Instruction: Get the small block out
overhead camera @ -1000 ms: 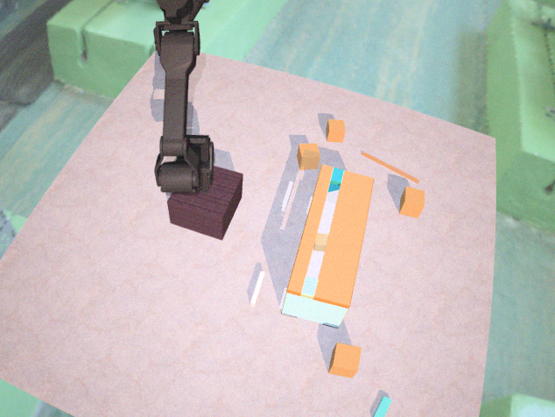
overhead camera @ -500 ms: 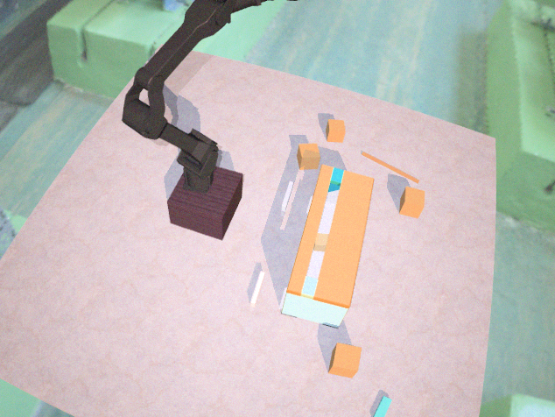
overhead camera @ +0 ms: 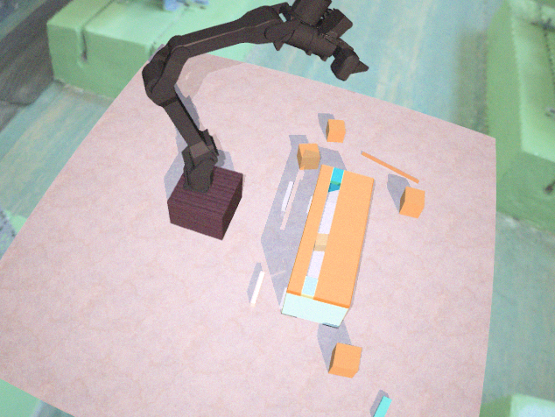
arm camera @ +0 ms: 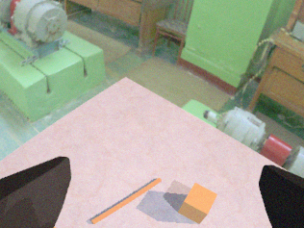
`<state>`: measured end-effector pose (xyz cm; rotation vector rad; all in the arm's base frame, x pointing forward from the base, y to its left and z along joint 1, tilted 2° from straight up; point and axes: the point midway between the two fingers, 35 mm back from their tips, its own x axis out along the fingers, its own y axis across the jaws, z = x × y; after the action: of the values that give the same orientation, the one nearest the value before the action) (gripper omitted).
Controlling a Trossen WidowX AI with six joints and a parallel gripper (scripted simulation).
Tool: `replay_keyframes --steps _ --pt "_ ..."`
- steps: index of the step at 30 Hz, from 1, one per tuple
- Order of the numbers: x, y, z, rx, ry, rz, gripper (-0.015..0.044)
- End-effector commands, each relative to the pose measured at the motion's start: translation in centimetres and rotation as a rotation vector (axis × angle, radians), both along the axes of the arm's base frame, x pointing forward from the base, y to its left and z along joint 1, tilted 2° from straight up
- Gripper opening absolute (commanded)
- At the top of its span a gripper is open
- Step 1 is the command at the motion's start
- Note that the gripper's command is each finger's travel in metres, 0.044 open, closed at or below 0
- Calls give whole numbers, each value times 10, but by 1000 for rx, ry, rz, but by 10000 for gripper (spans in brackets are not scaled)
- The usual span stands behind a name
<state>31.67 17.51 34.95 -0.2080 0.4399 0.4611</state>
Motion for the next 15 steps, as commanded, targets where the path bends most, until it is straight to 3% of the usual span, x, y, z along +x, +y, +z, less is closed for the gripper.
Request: replay_keyframes --steps 1,9,15 --pt "22 -27 -27 31 127 -119 400" --pt "52 -106 -96 109 413 -438 400" --pt "55 -181 -151 293 673 -811 400"
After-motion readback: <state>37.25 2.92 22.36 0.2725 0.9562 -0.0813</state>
